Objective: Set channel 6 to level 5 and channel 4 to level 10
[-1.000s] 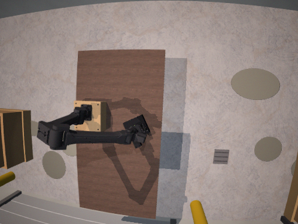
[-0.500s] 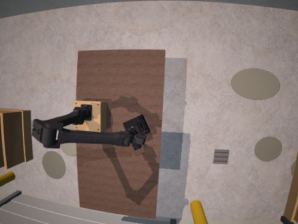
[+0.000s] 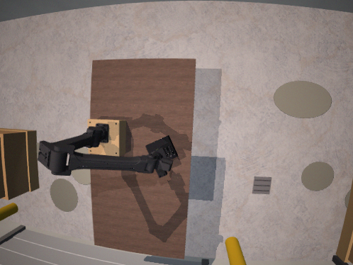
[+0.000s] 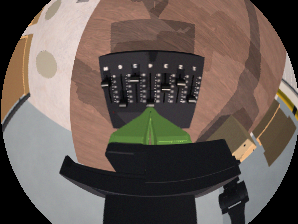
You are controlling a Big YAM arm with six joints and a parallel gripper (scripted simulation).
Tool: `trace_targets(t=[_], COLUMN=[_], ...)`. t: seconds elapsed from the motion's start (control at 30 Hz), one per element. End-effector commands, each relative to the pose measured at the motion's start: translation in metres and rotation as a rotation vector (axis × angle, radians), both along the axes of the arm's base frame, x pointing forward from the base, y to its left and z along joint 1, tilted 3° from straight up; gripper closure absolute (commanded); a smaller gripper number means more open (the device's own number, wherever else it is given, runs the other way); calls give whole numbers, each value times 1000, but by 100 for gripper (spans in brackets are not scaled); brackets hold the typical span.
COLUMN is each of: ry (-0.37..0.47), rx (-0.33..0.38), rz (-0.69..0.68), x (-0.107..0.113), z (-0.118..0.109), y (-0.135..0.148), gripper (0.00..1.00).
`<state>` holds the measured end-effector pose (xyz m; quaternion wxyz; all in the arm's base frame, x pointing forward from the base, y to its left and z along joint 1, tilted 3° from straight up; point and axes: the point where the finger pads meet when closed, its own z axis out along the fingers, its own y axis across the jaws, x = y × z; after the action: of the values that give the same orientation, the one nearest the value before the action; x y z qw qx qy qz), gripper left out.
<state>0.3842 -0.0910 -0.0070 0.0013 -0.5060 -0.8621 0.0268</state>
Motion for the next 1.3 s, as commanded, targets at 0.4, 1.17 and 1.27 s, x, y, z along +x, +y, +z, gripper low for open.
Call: trace_targets(t=[0.4,1.17,1.27], ry=[-37,-20,-20], rx=[-4,-3,-3], rz=[2,-6,-6], x=[46,32,32], z=[4,0,0], y=[53,51,51], gripper=[100,100,100])
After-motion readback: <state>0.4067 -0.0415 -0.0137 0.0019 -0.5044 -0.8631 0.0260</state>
